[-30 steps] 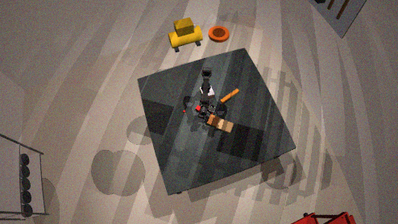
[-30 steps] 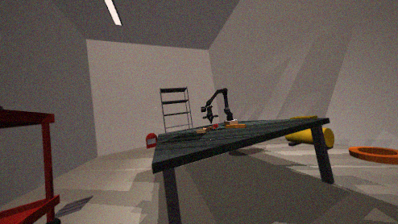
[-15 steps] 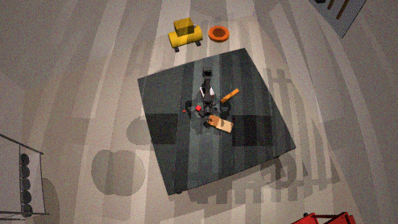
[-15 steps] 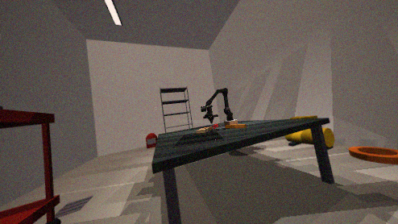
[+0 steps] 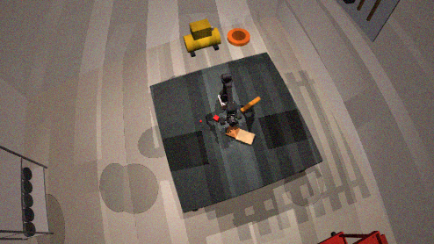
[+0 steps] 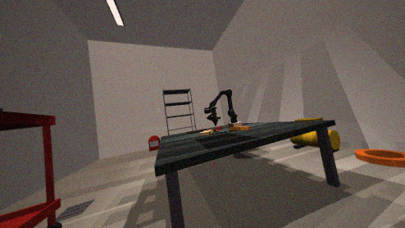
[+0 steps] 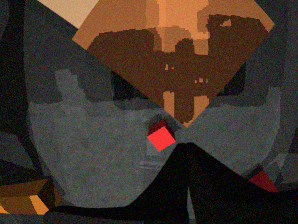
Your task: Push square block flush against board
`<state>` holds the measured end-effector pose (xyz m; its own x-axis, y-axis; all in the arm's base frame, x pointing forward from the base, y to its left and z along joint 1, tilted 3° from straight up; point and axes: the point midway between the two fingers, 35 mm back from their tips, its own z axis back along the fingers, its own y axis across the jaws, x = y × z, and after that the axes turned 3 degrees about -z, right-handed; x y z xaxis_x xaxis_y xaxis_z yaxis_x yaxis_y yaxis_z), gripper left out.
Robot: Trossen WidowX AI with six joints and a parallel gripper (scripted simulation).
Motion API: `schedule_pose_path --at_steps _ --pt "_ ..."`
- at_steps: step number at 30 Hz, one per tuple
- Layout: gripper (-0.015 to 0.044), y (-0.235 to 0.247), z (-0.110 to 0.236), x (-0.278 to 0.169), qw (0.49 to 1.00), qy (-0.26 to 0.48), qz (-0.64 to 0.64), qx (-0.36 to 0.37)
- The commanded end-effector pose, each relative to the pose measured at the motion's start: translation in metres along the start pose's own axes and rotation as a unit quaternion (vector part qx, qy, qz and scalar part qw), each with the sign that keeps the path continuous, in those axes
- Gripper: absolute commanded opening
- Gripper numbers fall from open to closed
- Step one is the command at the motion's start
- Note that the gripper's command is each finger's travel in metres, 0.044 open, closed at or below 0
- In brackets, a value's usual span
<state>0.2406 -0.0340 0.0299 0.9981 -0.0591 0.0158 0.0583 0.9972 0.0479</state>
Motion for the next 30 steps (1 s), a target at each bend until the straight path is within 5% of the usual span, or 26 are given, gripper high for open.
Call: schedule_pose_path --at_steps 1,23,30 --pt "0.0 0.009 0.0 0.003 0.998 0.0 -0.06 0.002" --pt "0.0 0.051 0.0 0.007 0.935 0.002 -0.355 0.003" --pt "0.0 0.052 -0.055 0.007 0.935 0.002 -0.355 0.003"
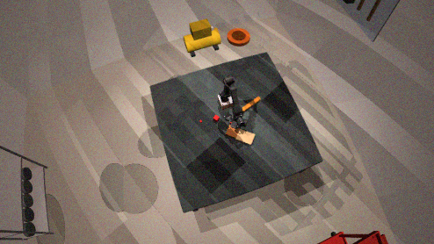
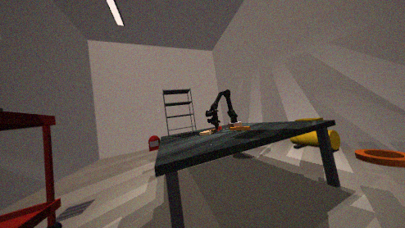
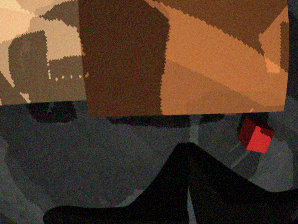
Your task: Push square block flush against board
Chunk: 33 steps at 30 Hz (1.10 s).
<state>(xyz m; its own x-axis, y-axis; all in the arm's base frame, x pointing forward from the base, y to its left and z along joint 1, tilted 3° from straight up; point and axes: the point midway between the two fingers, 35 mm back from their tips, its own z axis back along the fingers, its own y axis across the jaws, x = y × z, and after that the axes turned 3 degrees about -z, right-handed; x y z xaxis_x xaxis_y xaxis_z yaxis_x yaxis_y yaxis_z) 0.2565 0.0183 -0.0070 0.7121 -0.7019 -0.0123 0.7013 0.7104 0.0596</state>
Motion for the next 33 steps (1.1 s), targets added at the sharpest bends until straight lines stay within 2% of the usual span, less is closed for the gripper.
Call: schedule_pose_path --at_steps 1,33 --pt "0.0 -0.004 -0.016 -0.005 1.0 0.007 -0.003 -0.004" --pt "0.0 -0.002 -0.015 0.024 1.0 0.006 -0.003 -0.004"
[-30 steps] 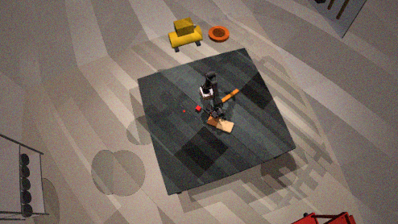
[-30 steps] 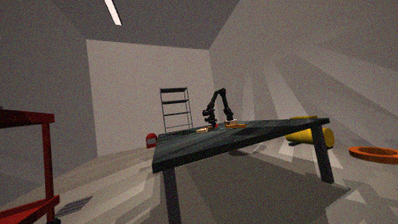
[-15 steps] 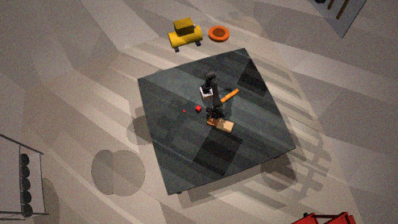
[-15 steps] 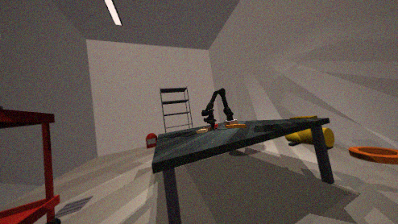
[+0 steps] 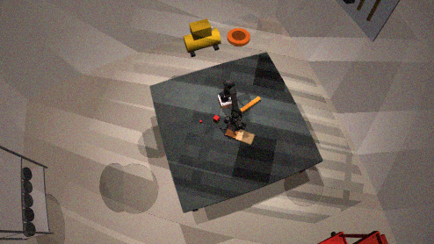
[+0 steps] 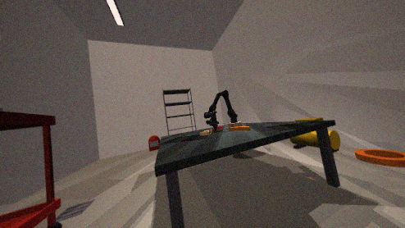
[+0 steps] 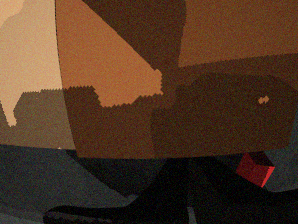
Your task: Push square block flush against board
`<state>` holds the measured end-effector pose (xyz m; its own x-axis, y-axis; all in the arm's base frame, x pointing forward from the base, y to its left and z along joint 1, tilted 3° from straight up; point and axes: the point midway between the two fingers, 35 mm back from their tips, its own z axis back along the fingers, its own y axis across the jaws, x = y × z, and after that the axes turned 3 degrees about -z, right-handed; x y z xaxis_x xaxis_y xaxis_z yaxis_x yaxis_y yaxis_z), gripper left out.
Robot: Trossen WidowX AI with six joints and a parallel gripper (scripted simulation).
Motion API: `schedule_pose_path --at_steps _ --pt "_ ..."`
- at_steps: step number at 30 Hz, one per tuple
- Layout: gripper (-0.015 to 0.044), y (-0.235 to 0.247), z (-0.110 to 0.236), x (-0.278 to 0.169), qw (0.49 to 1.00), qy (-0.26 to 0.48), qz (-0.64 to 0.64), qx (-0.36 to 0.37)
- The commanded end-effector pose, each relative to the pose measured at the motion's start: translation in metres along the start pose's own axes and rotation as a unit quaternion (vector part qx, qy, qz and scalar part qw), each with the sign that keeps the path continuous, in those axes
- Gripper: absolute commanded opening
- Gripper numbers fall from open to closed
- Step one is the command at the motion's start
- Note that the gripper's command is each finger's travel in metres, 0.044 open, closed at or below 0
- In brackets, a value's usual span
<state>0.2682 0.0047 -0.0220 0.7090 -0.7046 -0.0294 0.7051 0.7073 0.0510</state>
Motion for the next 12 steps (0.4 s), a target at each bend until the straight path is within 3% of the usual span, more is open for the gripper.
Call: schedule_pose_path --at_steps 1,12 --pt "0.0 0.0008 -0.0007 0.0067 1.0 -0.003 0.0 0.0" --pt "0.0 0.0012 -0.0006 0.0004 1.0 -0.002 0.0 0.0"
